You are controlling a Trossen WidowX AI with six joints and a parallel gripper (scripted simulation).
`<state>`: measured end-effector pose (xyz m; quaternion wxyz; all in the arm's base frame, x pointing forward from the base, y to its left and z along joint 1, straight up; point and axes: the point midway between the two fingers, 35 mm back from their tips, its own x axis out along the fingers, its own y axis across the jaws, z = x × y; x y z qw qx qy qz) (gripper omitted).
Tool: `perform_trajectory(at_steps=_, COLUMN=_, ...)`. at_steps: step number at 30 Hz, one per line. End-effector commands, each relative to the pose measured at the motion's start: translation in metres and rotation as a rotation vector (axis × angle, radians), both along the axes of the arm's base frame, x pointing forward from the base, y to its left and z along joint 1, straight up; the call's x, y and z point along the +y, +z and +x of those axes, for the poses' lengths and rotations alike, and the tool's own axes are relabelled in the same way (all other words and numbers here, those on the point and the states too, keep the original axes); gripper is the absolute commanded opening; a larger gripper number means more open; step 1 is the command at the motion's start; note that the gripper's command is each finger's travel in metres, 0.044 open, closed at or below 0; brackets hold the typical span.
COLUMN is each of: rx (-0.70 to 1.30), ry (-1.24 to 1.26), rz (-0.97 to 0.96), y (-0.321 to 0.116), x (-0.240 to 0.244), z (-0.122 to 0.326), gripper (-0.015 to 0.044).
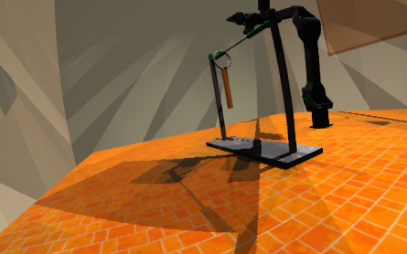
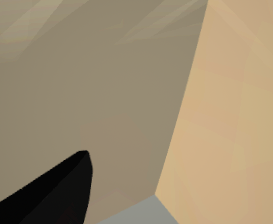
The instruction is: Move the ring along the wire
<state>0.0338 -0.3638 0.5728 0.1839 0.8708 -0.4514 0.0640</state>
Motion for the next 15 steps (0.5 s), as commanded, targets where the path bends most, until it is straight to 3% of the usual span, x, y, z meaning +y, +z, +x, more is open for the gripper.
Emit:
perform_trajectory(at_steps=1, rx=-0.006, ry=0.004, rz=0.006, y=-0.001, x=0.000, z=0.001, gripper=0.0374)
perform_trajectory(at_steps=9, rx=-0.276, ry=0.194, rz=0.308, y=-0.044, x=0.014, z=0.043, gripper=0.0164)
perform_trajectory(at_steps=15, rx=-0.477, ry=0.331, rz=0.574, y=-0.082, x=0.032, z=0.075, gripper=0.0160)
